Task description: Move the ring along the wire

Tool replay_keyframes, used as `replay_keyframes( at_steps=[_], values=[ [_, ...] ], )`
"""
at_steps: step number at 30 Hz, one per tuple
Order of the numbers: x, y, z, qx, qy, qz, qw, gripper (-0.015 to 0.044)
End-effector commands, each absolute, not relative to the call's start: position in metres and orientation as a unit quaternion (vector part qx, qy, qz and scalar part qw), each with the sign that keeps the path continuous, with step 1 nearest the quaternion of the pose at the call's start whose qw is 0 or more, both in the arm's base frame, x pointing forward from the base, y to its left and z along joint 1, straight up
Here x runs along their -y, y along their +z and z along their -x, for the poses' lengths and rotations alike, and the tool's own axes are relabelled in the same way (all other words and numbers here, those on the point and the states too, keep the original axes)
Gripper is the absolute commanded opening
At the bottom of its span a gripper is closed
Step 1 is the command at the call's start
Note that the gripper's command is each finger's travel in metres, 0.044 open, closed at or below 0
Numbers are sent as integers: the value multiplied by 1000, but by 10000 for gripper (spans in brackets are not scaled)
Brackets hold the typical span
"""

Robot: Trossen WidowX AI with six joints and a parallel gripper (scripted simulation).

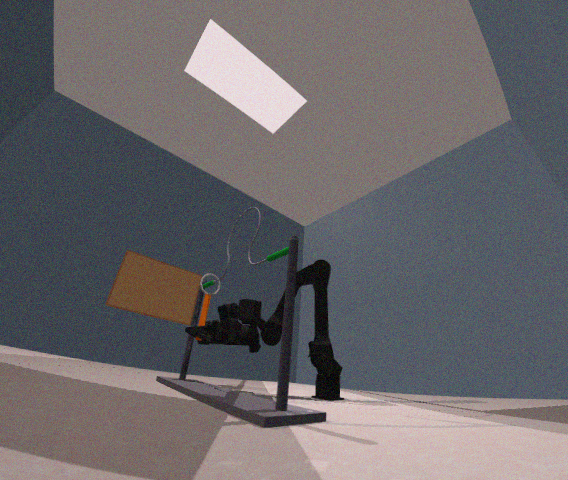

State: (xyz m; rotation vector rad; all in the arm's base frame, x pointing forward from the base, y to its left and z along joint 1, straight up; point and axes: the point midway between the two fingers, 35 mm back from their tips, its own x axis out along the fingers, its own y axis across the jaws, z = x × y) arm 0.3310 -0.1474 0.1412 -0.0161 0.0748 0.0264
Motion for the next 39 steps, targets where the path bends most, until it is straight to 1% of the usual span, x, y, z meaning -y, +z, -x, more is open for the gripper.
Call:
replay_keyframes(
  at_steps=[1,21,39],
  values=[
    [148,145,-331,-36,11,8,999,-150],
    [148,145,-331,-36,11,8,999,-150],
    [130,144,-331,-36,11,6,999,-150]
  ],
)
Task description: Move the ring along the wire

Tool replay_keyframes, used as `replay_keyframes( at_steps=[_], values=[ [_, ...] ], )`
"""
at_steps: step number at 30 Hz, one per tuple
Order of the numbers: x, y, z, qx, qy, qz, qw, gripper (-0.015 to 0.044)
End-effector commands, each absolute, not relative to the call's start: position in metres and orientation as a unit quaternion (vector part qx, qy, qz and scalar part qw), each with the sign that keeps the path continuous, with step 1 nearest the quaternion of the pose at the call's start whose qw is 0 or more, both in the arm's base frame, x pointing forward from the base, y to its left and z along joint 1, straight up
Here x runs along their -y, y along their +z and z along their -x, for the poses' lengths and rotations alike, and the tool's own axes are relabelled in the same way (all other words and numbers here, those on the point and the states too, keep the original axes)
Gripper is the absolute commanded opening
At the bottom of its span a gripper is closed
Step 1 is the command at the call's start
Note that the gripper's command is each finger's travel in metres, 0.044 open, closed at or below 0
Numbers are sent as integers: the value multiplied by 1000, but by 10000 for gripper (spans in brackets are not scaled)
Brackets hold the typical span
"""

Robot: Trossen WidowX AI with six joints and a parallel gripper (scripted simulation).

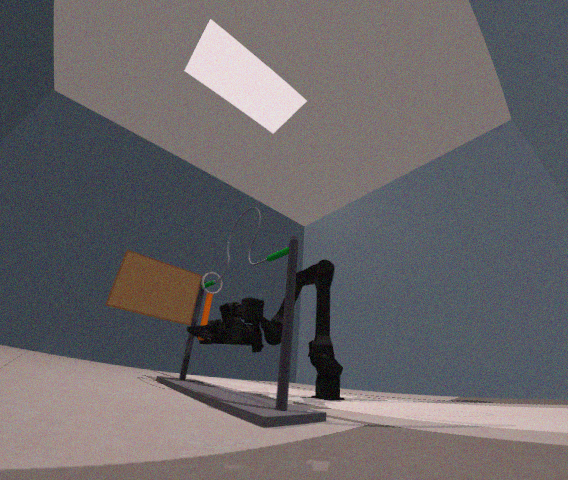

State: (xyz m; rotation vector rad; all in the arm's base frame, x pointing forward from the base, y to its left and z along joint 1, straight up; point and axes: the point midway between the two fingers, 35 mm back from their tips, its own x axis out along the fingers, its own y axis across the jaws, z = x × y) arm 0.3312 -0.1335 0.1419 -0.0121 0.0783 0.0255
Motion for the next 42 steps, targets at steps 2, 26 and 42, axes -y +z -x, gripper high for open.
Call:
replay_keyframes(
  at_steps=[2,26,42],
  values=[
    [128,144,-331,-35,12,6,999,-150],
    [91,145,-330,-35,15,-51,998,-150],
    [40,157,-329,-35,22,-193,980,-150]
  ],
)
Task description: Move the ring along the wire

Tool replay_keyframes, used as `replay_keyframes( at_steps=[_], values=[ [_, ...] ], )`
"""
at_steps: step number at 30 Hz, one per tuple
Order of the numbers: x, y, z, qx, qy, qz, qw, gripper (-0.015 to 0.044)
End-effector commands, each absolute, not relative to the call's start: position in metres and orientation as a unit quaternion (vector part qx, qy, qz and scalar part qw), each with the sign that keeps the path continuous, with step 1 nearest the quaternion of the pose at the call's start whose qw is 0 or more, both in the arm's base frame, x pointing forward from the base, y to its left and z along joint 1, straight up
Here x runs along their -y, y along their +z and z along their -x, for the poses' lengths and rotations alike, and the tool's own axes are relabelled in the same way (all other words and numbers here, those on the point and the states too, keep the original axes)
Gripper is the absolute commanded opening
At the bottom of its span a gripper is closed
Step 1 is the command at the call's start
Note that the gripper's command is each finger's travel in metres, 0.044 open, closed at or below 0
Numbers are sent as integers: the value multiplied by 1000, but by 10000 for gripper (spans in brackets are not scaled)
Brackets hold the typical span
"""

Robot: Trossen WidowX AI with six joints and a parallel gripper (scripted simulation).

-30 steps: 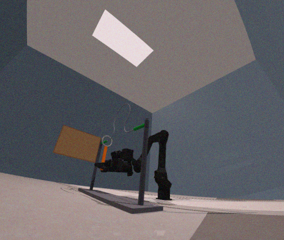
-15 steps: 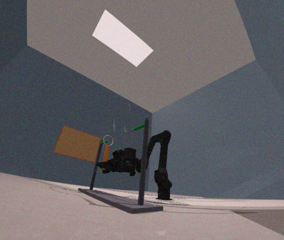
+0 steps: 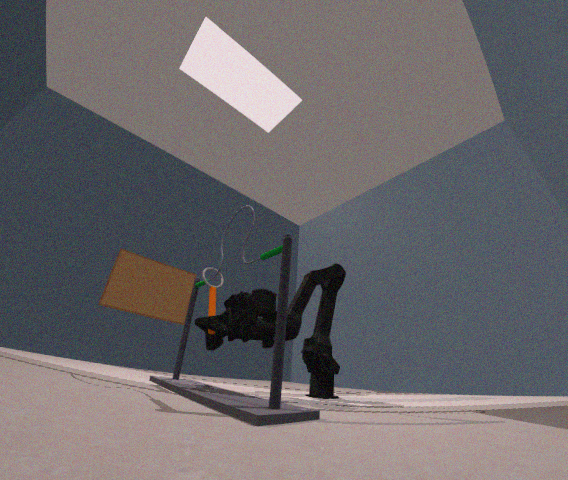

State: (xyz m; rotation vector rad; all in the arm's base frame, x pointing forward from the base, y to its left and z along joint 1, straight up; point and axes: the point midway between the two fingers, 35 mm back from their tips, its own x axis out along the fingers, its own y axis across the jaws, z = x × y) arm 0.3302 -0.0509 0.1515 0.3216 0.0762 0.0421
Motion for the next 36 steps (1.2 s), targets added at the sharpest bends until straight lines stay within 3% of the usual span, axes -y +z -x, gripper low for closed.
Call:
replay_keyframes(
  at_steps=[1,36],
  values=[
    [37,158,-329,-35,22,-204,978,-150],
    [-34,233,-280,-196,124,-488,841,-150]
  ],
)
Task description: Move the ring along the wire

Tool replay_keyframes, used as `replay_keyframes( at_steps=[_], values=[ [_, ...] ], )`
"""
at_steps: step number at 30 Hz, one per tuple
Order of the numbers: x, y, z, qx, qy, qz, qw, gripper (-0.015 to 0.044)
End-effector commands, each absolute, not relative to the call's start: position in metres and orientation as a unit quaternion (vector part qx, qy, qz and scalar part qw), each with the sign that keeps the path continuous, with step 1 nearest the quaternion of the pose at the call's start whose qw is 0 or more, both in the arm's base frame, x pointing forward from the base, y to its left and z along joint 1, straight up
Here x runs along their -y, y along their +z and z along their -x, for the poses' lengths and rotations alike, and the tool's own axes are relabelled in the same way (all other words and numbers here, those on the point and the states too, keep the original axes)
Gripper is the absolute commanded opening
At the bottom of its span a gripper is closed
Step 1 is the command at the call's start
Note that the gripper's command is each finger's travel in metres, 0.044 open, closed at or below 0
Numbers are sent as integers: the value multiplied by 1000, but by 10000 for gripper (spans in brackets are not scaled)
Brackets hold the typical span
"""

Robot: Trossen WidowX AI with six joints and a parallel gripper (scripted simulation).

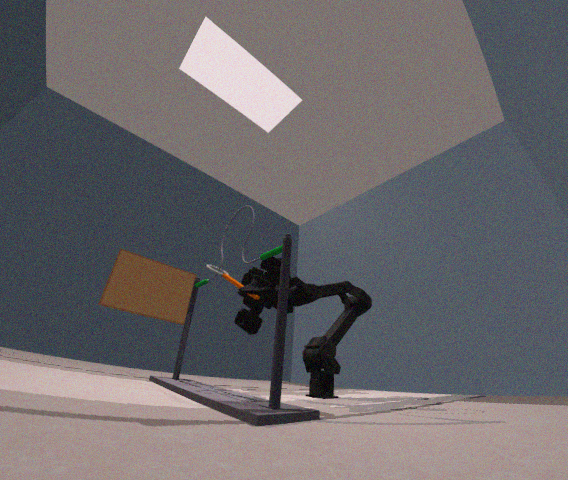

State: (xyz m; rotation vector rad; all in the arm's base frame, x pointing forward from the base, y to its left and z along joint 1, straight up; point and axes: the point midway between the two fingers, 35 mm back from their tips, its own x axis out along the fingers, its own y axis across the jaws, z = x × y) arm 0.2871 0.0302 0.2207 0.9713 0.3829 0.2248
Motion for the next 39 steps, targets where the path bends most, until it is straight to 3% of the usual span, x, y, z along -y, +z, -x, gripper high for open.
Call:
replay_keyframes(
  at_steps=[1,11,39],
  values=[
    [-35,236,-278,-202,129,-495,835,-150],
    [-41,268,-263,-242,181,-566,767,-150],
    [-42,348,-261,-208,229,-744,592,-150]
  ],
)
